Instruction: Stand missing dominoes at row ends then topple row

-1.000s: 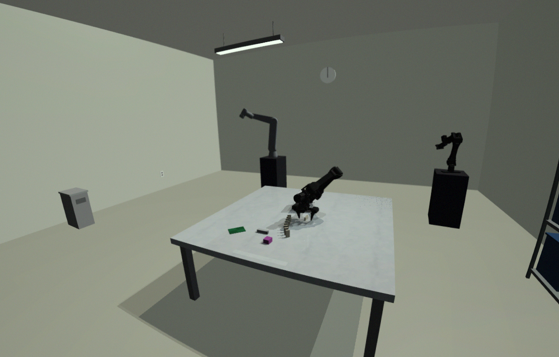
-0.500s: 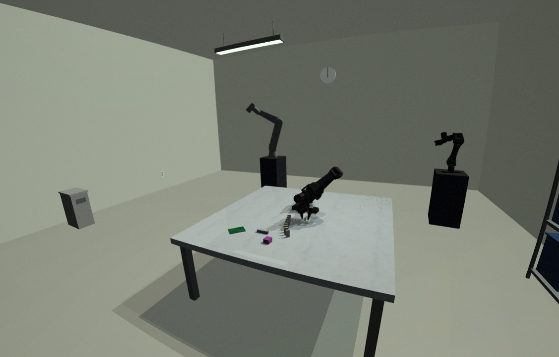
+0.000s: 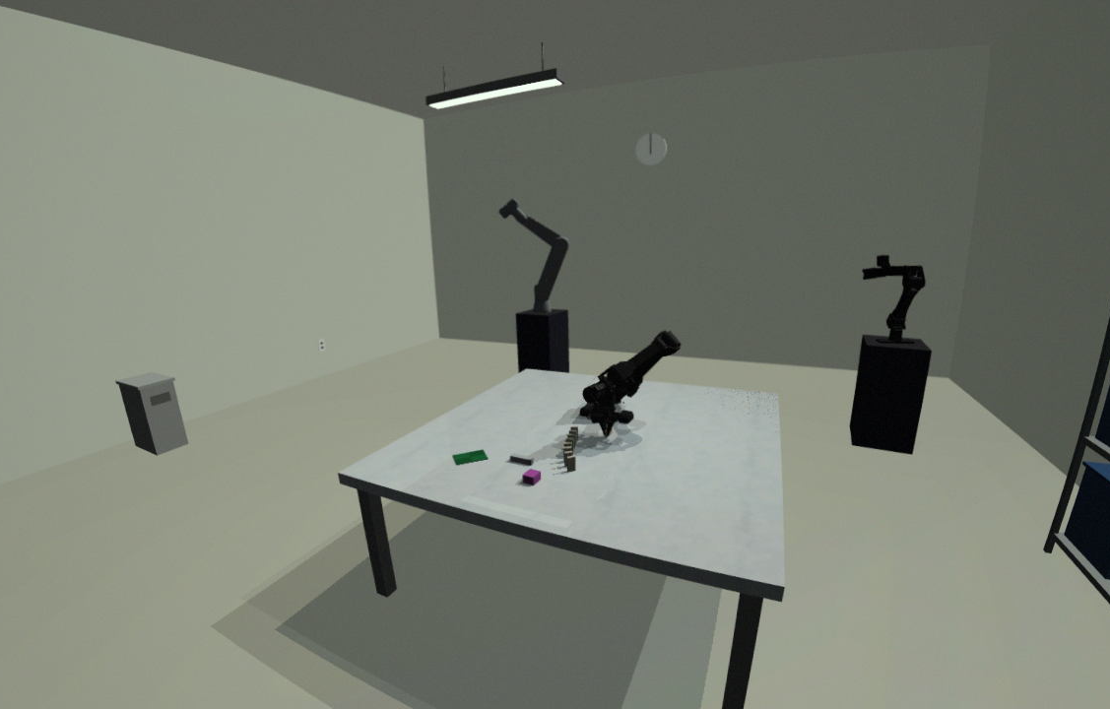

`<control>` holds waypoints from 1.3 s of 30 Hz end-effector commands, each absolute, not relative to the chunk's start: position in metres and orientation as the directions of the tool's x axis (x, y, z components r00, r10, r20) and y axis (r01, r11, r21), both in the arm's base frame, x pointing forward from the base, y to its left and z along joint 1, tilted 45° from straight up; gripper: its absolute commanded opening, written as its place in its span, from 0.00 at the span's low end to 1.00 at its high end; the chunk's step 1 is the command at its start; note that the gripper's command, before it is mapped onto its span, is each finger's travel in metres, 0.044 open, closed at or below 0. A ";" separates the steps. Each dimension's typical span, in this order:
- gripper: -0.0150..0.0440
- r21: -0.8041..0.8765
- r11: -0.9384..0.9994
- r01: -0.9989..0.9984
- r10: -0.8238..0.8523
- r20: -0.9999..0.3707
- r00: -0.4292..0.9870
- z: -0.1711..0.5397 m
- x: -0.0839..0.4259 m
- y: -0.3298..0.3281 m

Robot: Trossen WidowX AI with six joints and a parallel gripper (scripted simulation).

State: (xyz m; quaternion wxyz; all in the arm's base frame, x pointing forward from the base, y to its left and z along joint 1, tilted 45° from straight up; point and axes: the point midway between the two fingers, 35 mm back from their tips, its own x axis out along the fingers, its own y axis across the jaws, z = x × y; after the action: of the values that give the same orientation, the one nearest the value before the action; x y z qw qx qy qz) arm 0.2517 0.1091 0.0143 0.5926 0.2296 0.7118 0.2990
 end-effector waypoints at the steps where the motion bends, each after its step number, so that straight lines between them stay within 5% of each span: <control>1: 0.29 0.697 0.716 -0.032 0.682 -0.708 -0.185 0.032 0.260 0.094; 13: 0.29 0.695 0.718 -0.031 0.680 -0.710 -0.185 0.098 0.282 0.039; 25: 0.29 0.700 0.636 -0.325 0.683 -0.706 -0.185 0.212 0.247 0.147; 39: 0.29 0.604 0.671 -0.431 0.627 -0.772 -0.105 0.193 0.251 0.156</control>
State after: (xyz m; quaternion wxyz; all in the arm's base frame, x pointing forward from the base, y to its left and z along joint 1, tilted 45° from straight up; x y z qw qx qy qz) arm 0.2510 0.1521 0.2004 0.6502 0.1001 0.6368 0.4020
